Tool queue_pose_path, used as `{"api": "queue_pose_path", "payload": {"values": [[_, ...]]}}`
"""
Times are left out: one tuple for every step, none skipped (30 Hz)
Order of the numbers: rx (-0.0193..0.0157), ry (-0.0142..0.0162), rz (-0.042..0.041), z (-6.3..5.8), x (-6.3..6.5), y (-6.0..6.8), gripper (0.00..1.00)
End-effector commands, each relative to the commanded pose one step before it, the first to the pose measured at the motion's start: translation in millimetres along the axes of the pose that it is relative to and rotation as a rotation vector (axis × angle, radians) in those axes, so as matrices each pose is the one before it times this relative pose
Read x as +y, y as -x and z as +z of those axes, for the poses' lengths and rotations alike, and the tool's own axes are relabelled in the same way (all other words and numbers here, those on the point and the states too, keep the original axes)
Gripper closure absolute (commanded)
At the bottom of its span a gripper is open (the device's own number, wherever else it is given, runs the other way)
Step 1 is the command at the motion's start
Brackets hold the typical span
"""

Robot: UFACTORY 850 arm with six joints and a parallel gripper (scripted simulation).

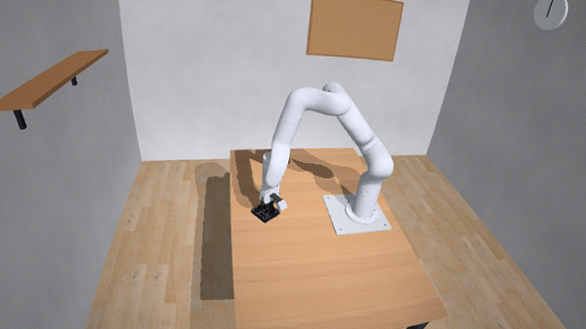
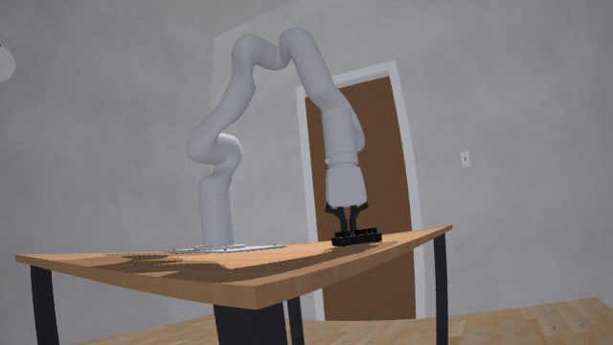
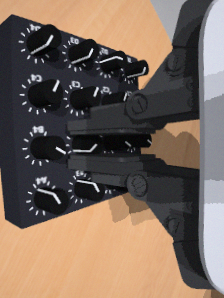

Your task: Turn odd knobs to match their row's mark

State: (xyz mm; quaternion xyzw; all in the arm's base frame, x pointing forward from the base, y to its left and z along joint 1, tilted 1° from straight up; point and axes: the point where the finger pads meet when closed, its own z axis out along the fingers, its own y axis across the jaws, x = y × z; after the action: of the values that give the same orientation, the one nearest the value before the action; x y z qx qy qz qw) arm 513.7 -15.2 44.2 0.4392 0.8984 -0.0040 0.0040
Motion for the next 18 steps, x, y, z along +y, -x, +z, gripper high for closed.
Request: {"api": "queue_pose_path", "payload": {"values": [[-0.00108, 0.00133, -0.00061, -0.69, 0.65, 0.54, 0.92], [0.00000, 0.00000, -0.00062, 0.00, 0.00, 0.00, 0.92], [0.00000, 0.00000, -0.00090, 0.00, 0.00, 0.00, 0.92], [0.00000, 0.00000, 0.00000, 0.00, 0.00, 0.00, 0.92], [0.00000, 0.00000, 0.00000, 0.00, 0.00, 0.00, 0.92], [0.00000, 0.00000, -0.00124, 0.00, 0.00, 0.00, 0.92], [0.00000, 0.00000, -0.00161, 0.00, 0.00, 0.00, 0.92], [0.00000, 0.00000, -0.00203, 0.00, 0.00, 0.00, 0.92], [0.00000, 0.00000, -0.00249, 0.00, 0.00, 0.00, 0.92], [0.00000, 0.00000, -0.00299, 0.00, 0.00, 0.00, 0.92], [0.00000, 0.00000, -0.00352, 0.00, 0.00, 0.00, 0.92], [0.00000, 0.00000, -0.00407, 0.00, 0.00, 0.00, 0.92], [0.00000, 0.00000, -0.00466, 0.00, 0.00, 0.00, 0.92], [0.00000, 0.00000, -0.00527, 0.00, 0.00, 0.00, 0.92], [0.00000, 0.00000, -0.00590, 0.00, 0.00, 0.00, 0.92], [0.00000, 0.00000, -0.00653, 0.00, 0.00, 0.00, 0.92], [0.00000, 0.00000, -0.00720, 0.00, 0.00, 0.00, 0.92], [0.00000, 0.00000, -0.00788, 0.00, 0.00, 0.00, 0.92]]}}
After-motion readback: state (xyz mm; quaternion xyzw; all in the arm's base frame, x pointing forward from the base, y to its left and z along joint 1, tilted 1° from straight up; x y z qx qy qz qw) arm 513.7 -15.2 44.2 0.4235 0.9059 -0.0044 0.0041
